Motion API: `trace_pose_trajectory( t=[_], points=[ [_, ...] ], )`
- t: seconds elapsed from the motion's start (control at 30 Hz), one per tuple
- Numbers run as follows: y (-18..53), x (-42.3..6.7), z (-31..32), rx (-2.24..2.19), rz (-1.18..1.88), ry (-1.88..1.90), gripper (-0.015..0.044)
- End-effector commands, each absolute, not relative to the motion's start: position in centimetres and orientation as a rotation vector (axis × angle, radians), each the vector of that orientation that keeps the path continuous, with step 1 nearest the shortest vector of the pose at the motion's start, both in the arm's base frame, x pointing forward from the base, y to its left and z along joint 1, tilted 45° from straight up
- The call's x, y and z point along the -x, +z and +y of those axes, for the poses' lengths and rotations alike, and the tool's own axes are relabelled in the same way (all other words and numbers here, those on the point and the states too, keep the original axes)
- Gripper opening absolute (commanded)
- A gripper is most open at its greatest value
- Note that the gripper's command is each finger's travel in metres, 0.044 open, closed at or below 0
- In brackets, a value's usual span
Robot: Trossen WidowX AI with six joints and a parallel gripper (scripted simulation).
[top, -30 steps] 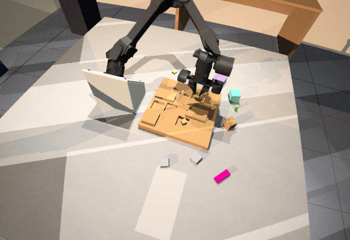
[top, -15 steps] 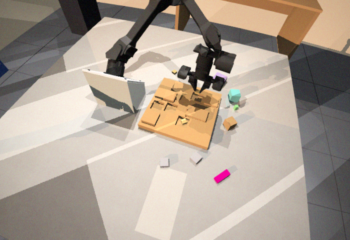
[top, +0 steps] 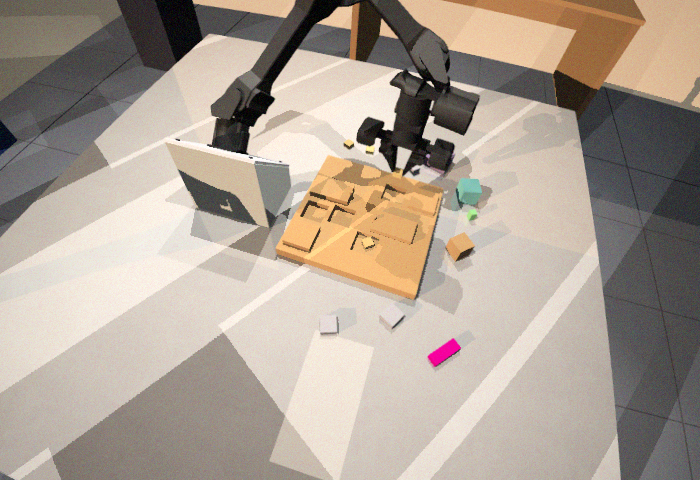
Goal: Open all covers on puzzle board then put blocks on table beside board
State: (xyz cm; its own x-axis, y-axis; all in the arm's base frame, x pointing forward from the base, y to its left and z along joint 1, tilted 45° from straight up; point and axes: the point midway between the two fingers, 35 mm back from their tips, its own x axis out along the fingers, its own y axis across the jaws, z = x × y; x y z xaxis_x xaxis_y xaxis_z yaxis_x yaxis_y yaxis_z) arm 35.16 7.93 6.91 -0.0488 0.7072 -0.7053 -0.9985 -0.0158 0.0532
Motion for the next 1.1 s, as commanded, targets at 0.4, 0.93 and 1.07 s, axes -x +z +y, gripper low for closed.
trace_pose_trajectory(
  t=[0.4, 0.93, 1.07],
  points=[
    [6.1, -35.7, 4.2, 0.604, 0.661, 1.505, 0.008],
    [2.1, -35.7, -0.7, 0.622, 0.682, 1.491, 0.008],
    [1.1, -35.5, -1.9, 0.625, 0.686, 1.489, 0.008]
  ],
)
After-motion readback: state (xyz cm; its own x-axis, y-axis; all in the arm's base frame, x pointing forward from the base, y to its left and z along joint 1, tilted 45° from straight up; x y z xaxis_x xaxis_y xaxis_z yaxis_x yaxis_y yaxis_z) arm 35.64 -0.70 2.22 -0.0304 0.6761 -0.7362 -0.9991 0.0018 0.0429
